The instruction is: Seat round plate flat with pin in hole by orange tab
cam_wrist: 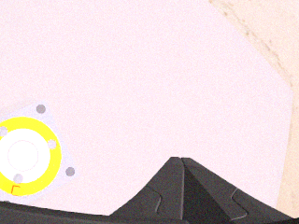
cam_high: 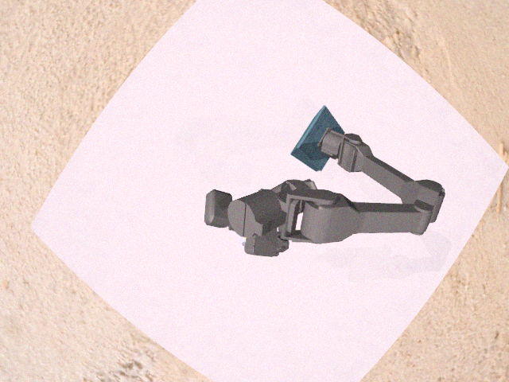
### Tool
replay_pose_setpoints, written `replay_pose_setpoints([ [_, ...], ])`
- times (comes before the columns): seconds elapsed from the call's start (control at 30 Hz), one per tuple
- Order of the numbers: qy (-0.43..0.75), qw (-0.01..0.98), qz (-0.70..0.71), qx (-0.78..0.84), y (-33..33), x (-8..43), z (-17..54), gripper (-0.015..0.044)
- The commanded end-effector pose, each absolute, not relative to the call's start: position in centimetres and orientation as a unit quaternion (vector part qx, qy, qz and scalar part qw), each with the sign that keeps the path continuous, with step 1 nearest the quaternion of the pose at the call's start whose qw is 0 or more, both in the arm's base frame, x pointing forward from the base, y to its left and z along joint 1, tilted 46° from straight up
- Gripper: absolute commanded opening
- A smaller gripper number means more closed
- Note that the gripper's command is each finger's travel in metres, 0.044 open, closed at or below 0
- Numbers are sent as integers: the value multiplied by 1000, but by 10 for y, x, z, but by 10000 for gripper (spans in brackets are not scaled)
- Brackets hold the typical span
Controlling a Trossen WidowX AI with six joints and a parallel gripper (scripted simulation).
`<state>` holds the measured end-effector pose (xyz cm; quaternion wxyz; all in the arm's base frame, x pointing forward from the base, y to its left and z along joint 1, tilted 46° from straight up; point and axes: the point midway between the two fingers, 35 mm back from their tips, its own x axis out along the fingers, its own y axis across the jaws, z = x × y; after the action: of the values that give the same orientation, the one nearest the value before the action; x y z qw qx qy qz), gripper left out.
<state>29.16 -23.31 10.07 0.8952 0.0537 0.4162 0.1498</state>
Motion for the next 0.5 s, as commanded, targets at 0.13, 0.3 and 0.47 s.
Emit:
replay_pose_setpoints([
  [0.13,572,751,224,243,-130,281,9,0],
  [0.3,652,652,238,306,-82,259,-21,0],
  [0.47,652,652,238,306,-79,260,-24,0],
])
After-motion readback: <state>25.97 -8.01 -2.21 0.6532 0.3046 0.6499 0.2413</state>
